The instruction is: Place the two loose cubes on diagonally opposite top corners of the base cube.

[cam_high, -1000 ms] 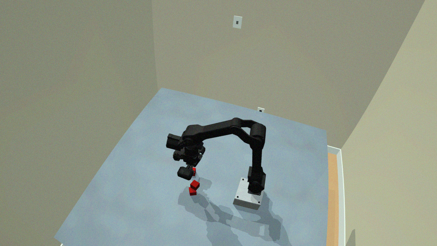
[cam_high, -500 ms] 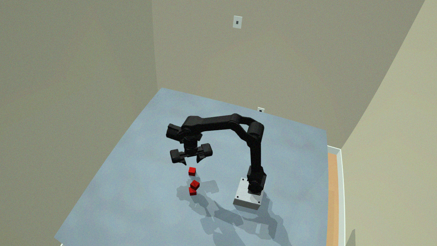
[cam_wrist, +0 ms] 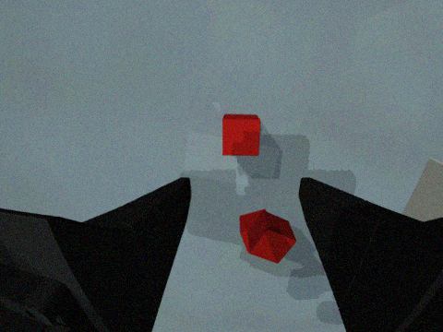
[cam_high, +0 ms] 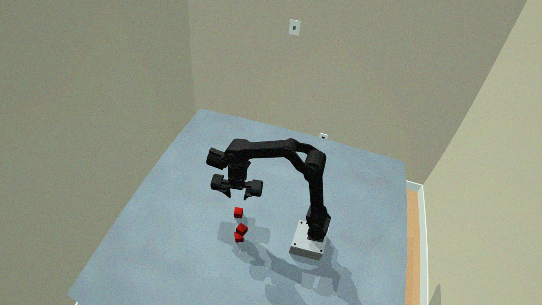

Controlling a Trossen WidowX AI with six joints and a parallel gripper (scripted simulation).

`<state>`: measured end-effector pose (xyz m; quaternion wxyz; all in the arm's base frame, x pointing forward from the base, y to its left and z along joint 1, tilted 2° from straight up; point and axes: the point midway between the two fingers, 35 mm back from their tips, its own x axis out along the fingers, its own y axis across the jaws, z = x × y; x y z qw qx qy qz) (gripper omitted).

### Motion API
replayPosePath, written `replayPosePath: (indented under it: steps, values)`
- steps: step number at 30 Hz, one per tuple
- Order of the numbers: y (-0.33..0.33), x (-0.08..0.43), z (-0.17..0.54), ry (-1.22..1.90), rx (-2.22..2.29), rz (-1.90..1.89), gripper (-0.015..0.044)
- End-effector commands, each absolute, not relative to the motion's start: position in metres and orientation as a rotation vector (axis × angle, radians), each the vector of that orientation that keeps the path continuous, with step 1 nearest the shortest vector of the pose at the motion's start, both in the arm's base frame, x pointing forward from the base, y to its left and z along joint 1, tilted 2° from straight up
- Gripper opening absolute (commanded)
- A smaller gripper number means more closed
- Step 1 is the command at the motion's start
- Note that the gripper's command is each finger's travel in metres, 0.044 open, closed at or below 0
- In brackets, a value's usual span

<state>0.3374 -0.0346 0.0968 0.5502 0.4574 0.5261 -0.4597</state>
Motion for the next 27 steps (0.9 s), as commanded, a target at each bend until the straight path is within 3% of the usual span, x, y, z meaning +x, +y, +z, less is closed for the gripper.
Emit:
replayPosePath:
  steps: [1, 5, 27]
  values:
    - [-0.036, 0.339, 0.074, 1.24, 1.088, -1.101, 0.0265]
    - [-0.037, 0.338, 0.039, 1.241, 1.088, -1.101, 0.0265]
    - [-0.038, 0.339, 0.007, 1.241, 1.088, -1.102, 0.0265]
